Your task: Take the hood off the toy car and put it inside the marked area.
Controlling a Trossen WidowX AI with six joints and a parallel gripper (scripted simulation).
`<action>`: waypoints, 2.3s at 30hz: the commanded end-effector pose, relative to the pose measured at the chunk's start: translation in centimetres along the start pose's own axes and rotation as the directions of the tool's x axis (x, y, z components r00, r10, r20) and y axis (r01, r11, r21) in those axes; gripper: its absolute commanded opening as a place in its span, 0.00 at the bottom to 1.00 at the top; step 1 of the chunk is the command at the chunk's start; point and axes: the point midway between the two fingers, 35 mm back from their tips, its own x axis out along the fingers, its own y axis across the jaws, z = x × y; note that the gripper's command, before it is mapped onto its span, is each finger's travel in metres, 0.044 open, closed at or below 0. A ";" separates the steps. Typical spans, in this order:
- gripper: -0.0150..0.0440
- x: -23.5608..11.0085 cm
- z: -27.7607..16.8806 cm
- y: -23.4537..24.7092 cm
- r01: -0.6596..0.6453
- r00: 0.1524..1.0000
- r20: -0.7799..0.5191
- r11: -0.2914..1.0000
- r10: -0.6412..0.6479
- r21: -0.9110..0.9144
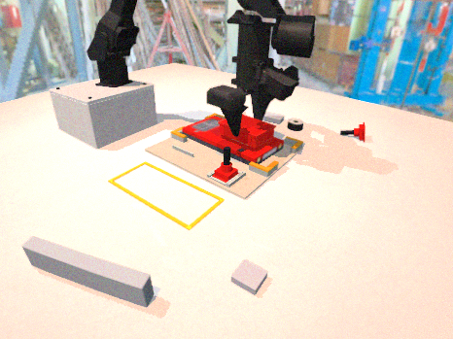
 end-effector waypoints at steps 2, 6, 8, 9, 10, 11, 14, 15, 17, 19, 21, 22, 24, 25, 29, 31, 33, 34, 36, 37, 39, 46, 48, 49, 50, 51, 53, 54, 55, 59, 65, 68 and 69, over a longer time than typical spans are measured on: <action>0.25 -0.5 0.0 0.0 -0.001 1.000 0.003 1.000 0.001 -0.001; 0.25 -0.8 0.0 0.0 -0.001 1.000 0.003 1.000 0.001 -0.001; 0.25 -0.9 0.0 0.0 -0.001 1.000 0.003 1.000 0.001 -0.001; 0.25 -1.0 0.0 0.0 -0.001 1.000 0.003 1.000 0.001 -0.001; 0.25 -1.1 0.0 0.0 -0.001 1.000 0.003 1.000 0.001 0.000; 0.25 -1.1 0.0 0.0 -0.001 1.000 0.003 1.000 0.001 0.000; 0.25 -1.3 0.0 0.0 -0.001 1.000 0.003 1.000 0.001 0.000; 0.25 -1.4 0.0 0.0 -0.001 1.000 0.003 1.000 0.001 0.000; 0.25 -1.5 0.0 0.0 -0.001 1.000 0.003 1.000 0.001 0.000; 0.25 -1.7 0.0 0.0 -0.001 1.000 0.003 1.000 0.001 0.000; 0.25 -1.8 0.0 0.0 -0.001 1.000 0.003 1.000 0.001 0.000; 0.25 -2.0 0.0 0.0 -0.001 1.000 0.003 1.000 0.001 0.000; 0.25 -2.6 0.1 0.0 -0.001 1.000 0.003 1.000 0.001 0.000; 0.25 -3.0 0.1 0.0 -0.001 1.000 0.003 1.000 0.001 0.000; 0.25 -5.3 0.1 0.0 -0.001 1.000 0.003 1.000 0.001 0.000; 0.25 -6.1 0.0 0.0 -0.001 1.000 0.003 1.000 0.001 0.000; 0.25 -6.2 0.0 0.0 -0.001 1.000 0.003 1.000 0.001 0.000; 0.25 -5.3 0.0 -0.1 0.001 1.000 -0.003 1.000 -0.001 0.003; 0.25 -5.3 0.1 -0.6 0.001 1.000 -0.002 1.000 -0.001 0.003; 0.25 -5.4 0.2 -1.1 0.002 1.000 -0.002 1.000 -0.002 0.003; 0.25 -5.4 0.4 -1.9 0.002 1.000 -0.001 1.000 -0.002 0.003; 0.25 -5.5 0.8 -4.6 0.007 1.000 0.000 1.000 -0.007 -0.005; 0.25 -5.6 0.9 -5.3 0.009 1.000 0.000 1.000 -0.009 -0.010; 0.25 -5.6 0.9 -5.7 0.010 1.000 0.000 1.000 -0.010 -0.013; 0.25 -5.6 1.0 -6.1 0.012 1.000 0.000 1.000 -0.012 -0.015; 0.25 -5.6 1.0 -6.4 0.013 1.000 0.000 1.000 -0.013 -0.018; 0.25 -5.6 1.0 -7.2 0.015 1.000 0.000 1.000 -0.015 -0.023; 0.25 -5.7 1.0 -7.6 0.015 1.000 0.000 1.000 -0.015 -0.022; 0.25 -5.7 1.0 -8.0 0.015 1.000 0.000 1.000 -0.015 -0.022; 0.25 -5.8 1.1 -9.6 0.016 1.000 0.001 1.000 -0.016 -0.019; 0.25 -5.9 1.0 -12.0 0.017 1.000 0.001 1.000 -0.017 -0.015; 0.25 -5.9 0.8 -13.2 0.017 1.000 0.001 1.000 -0.017 -0.013; 0.25 -6.0 0.8 -13.6 0.017 1.000 0.001 1.000 -0.017 -0.013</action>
